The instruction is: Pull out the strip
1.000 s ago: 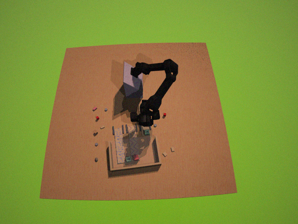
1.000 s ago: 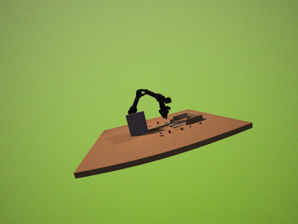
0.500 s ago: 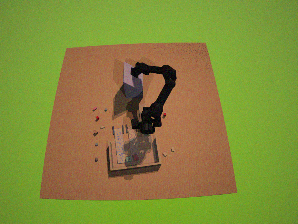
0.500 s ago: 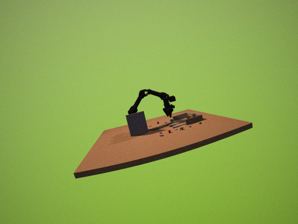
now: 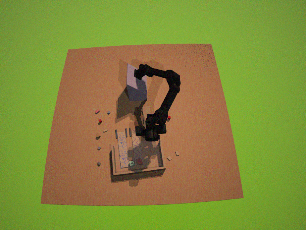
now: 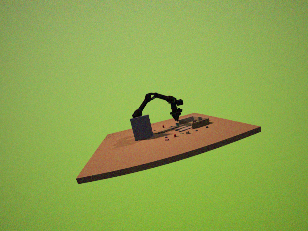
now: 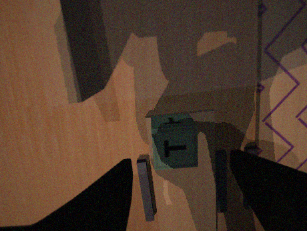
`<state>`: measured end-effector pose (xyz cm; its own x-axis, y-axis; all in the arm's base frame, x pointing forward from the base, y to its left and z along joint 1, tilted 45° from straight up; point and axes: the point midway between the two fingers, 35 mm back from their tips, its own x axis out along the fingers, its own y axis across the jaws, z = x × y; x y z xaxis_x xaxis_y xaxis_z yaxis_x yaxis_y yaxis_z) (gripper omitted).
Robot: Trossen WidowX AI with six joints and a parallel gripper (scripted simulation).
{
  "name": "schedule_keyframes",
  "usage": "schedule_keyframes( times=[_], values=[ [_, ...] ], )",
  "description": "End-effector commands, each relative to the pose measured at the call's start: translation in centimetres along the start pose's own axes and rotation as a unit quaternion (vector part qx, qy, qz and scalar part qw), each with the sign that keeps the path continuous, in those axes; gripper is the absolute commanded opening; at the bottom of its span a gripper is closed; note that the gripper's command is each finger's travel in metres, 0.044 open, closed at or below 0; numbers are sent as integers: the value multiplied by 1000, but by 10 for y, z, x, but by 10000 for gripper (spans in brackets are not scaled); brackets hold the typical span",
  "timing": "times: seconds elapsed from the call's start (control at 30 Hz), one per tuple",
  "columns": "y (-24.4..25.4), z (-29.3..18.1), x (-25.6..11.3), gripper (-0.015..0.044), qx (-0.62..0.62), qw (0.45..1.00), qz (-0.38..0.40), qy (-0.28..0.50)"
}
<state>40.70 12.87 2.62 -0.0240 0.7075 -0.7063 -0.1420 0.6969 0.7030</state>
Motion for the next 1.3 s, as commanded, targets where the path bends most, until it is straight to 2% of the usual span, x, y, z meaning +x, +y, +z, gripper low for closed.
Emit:
schedule_keyframes(
  times=[0.0, 0.93, 1.07, 1.27],
  values=[
    [0, -1, 10, 250, 3, 1000, 1, 3],
    [1, -2, 46, 250, 3, 1000, 2, 3],
    [2, -2, 44, 145, 0, 1000, 2, 2],
    [2, -2, 44, 105, 0, 1000, 2, 2]
  ],
)
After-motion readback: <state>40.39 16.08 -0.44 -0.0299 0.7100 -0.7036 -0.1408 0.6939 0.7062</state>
